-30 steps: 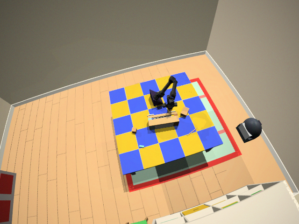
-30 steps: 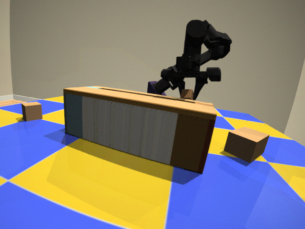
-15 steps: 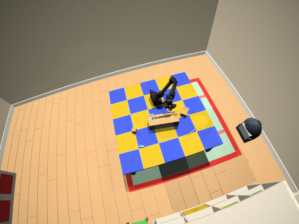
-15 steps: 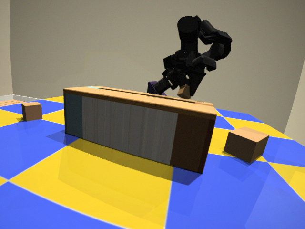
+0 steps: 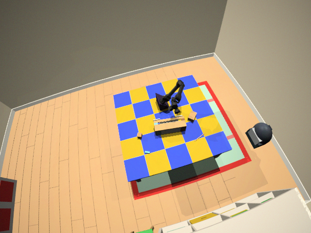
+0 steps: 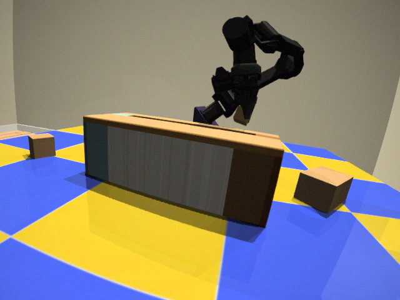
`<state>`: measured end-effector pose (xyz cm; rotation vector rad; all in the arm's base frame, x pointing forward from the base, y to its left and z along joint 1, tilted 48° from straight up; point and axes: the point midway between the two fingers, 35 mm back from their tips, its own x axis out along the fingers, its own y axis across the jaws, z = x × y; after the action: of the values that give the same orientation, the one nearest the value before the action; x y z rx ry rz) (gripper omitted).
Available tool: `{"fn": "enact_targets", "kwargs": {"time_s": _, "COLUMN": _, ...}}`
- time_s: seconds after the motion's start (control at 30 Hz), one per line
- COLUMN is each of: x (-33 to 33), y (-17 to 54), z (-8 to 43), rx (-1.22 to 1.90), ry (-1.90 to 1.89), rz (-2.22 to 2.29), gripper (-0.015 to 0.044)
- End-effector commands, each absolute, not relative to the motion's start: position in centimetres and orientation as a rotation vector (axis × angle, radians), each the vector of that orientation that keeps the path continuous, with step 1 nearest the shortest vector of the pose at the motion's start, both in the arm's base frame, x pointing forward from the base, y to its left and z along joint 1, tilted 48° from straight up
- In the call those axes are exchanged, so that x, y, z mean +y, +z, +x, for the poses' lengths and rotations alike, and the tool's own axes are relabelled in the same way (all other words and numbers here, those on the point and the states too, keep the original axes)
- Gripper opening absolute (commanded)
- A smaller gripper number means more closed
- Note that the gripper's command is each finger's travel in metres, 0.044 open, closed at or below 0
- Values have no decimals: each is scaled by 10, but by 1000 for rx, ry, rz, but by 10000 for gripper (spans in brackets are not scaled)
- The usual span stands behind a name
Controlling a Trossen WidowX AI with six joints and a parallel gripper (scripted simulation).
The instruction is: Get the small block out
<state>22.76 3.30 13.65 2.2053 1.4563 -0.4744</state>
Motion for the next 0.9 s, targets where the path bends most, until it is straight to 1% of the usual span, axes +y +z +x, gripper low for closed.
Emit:
{"fn": "enact_targets", "kwargs": {"time_s": 0.0, "x": 29, "y": 140, "z": 228, "rx": 1459, "ry": -593, "rz": 2358, "gripper": 0}}
{"fn": "enact_targets", "kwargs": {"time_s": 0.63, "x": 13, "y": 151, "z": 225, "rx": 1400, "ry": -1265, "rz": 3025, "gripper": 0}}
{"fn": "enact_targets", "kwargs": {"time_s": 0.87, "x": 12, "y": 151, "z": 225, "rx": 1395, "ry": -1292, "rz": 3047, "gripper": 0}}
